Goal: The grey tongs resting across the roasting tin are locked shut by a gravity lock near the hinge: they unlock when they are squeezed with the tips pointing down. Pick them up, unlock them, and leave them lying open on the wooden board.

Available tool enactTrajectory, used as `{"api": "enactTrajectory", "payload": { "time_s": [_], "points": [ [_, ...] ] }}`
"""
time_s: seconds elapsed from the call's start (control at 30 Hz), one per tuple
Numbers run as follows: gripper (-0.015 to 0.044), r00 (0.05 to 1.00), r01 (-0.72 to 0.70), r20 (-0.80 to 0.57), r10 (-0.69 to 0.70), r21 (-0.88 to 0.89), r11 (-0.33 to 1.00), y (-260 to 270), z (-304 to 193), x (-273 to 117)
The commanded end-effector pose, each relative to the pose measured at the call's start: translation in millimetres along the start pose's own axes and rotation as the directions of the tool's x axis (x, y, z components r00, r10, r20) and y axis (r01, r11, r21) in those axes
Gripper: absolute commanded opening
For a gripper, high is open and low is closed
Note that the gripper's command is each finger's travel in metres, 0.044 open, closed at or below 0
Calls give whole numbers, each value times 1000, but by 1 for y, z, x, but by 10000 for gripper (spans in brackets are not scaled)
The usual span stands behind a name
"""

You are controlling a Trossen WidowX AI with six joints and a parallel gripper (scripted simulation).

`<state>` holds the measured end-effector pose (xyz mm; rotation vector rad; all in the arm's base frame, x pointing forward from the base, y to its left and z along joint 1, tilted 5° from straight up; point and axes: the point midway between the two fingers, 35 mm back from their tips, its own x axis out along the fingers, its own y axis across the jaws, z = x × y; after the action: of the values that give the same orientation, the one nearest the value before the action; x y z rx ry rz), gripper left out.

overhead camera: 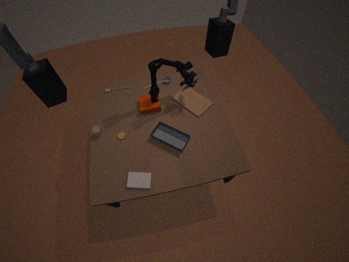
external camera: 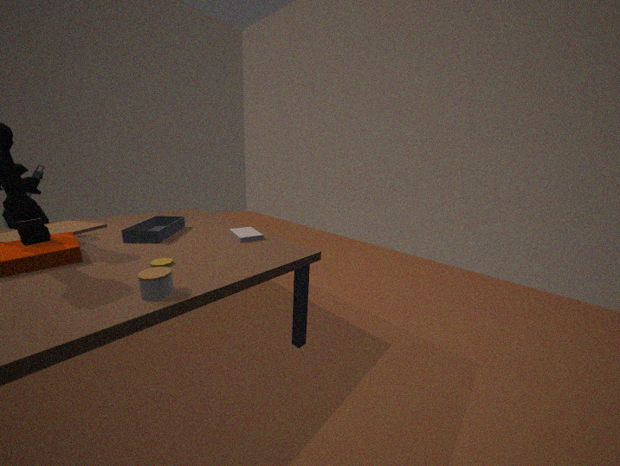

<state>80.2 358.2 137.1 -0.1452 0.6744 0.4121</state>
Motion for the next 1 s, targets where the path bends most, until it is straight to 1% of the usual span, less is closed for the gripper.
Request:
{"api": "enactTrajectory", "payload": {
  "time_s": [0.0, 0.7, 0.8, 0.97],
  "points": [
    [-150, 1000, -1, 14, 1, 13, 1000, 0, 3, -1],
    [-150, 1000, -1, 10, 1, 12, 1000, 0, 3, -1],
    [-150, 1000, 5, -26, -5, 2, 1000, 0, 2, 3],
    [-150, 989, 17, -145, -20, -25, 1000, 2, -2, 16]
  ]
}}
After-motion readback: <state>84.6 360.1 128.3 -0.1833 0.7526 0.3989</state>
